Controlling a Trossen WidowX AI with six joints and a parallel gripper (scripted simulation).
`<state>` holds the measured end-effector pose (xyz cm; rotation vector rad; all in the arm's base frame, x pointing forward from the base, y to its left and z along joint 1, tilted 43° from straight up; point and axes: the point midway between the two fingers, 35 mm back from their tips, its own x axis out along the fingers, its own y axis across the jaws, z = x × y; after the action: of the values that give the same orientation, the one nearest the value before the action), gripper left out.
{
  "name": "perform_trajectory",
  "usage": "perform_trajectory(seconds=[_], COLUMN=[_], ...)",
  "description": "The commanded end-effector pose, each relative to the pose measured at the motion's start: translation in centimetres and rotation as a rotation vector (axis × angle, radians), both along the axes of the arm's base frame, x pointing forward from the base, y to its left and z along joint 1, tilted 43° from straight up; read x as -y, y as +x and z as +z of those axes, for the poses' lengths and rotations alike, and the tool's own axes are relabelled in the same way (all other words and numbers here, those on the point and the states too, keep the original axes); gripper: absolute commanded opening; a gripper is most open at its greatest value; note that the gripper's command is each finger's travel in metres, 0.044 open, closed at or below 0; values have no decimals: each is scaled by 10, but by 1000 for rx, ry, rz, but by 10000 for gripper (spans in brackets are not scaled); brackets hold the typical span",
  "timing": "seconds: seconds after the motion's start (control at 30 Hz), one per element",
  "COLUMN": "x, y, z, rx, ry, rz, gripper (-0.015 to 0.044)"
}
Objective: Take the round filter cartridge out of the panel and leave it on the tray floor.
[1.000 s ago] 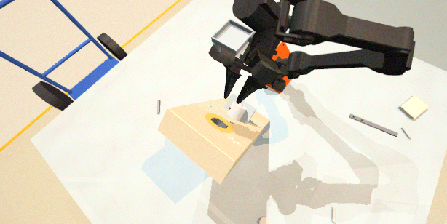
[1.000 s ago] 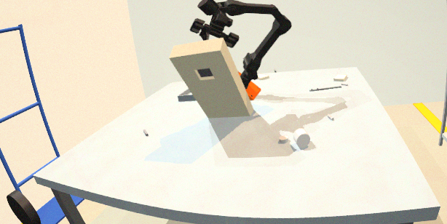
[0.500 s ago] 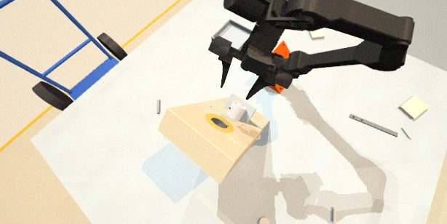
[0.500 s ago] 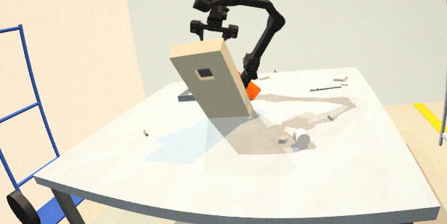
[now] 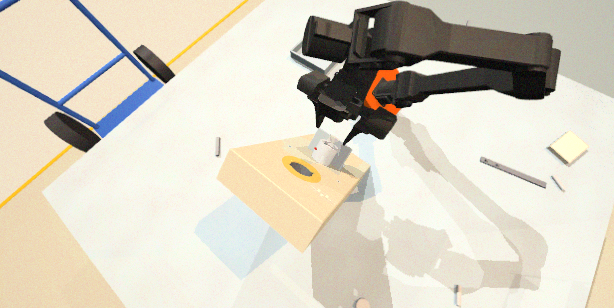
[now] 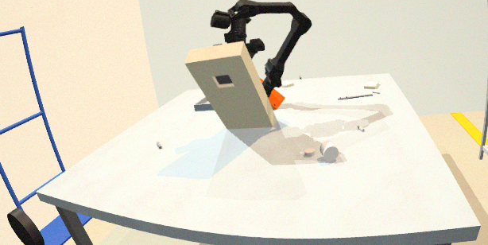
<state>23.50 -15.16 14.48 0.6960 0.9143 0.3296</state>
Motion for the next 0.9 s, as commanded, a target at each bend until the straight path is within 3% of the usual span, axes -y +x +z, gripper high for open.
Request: perform_trajectory(seconds=[0.0, 0.87], x=[-5, -23], y=[3, 23], z=[-6, -25], rx=[-12, -9], ry=[5, 2], rz=[0, 2], gripper=[305, 298])
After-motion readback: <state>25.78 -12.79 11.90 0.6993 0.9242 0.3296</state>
